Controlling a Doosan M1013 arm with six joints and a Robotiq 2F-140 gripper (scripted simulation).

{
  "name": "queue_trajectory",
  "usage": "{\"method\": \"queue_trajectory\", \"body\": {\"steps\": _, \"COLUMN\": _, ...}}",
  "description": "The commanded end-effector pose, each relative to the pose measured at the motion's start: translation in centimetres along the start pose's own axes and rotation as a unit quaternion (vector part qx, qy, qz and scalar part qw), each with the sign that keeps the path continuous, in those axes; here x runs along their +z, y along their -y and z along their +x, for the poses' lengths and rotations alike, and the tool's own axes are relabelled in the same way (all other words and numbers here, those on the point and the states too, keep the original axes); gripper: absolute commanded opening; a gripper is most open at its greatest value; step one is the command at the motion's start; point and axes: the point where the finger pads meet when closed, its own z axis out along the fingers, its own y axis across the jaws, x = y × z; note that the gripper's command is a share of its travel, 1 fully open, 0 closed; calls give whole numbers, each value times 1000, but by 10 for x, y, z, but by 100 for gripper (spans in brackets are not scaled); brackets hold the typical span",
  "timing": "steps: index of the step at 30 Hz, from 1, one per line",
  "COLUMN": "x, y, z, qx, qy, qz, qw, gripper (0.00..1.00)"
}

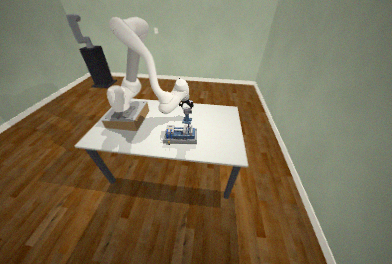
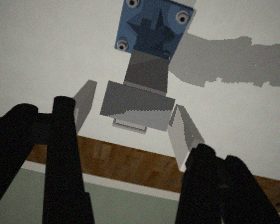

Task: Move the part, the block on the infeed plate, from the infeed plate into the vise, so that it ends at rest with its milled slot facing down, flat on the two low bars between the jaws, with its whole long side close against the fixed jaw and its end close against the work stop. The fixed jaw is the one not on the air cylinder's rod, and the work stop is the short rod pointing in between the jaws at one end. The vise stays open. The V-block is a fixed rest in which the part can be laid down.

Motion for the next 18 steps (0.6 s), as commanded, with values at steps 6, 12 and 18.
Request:
{"method": "queue_trajectory", "body": {"steps": 6, "x": 2, "y": -2, "z": 3, "qx": -1, "qy": 35, "qz": -3, "qw": 999, "gripper": 51}}
{"method": "queue_trajectory", "body": {"steps": 12, "x": 2, "y": -2, "z": 5, "qx": -1, "qy": 57, "qz": -3, "qw": 998, "gripper": 51}}
{"method": "queue_trajectory", "body": {"steps": 18, "x": 2, "y": -2, "z": 5, "qx": -1, "qy": 71, "qz": -3, "qw": 997, "gripper": 51}}
